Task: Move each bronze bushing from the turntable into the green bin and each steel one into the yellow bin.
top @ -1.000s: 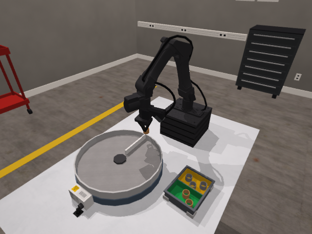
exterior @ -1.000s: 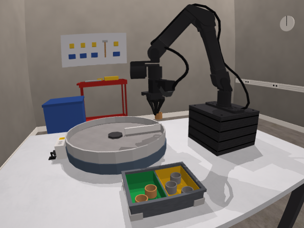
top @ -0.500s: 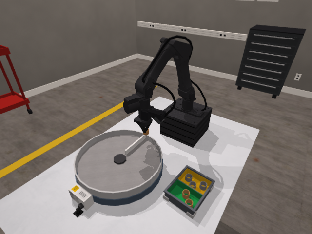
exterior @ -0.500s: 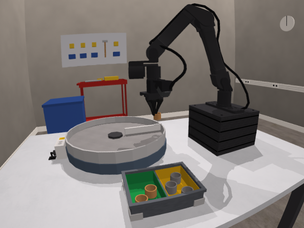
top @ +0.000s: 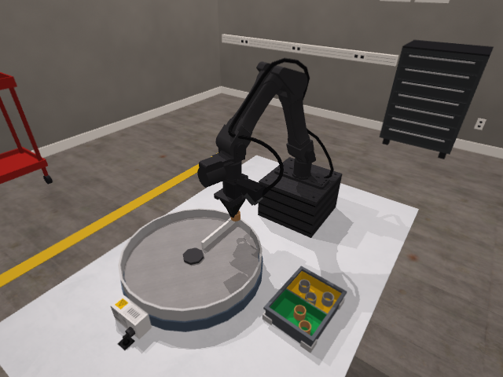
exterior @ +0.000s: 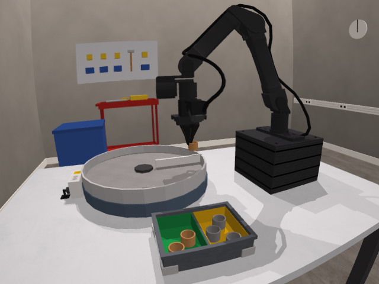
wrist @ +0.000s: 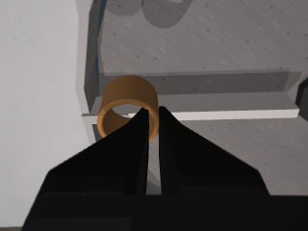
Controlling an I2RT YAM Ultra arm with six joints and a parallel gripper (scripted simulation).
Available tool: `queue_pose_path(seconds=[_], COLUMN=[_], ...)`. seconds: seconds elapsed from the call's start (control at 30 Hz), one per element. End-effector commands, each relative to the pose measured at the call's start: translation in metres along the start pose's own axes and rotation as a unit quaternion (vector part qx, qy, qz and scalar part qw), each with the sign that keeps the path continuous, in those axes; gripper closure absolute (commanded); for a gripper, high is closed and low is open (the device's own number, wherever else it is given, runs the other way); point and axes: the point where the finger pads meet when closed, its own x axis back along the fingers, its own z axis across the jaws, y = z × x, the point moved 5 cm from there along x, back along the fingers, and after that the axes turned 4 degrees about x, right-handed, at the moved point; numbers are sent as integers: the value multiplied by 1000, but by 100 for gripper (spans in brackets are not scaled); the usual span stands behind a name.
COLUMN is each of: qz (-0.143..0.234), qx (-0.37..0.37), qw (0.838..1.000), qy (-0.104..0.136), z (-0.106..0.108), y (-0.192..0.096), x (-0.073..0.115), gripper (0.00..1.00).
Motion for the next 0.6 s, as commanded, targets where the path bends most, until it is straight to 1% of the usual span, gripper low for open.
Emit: queue_pose_path(seconds=[0.0, 0.07, 0.13, 0.3, 0.43, 0.57], qz=[0, 0, 0, 0, 0, 0], qx=[-51, -72, -72, -131, -184, -240], qw=[999, 997, 997, 991, 983, 971], qy=[0, -1, -1, -1, -1, -1], z=[-11, -15, -15, -25, -33, -42], y=[5, 7, 7, 14, 21, 29], x=[5, 6, 6, 7, 8, 8], gripper=[100, 100, 100, 100, 100, 100])
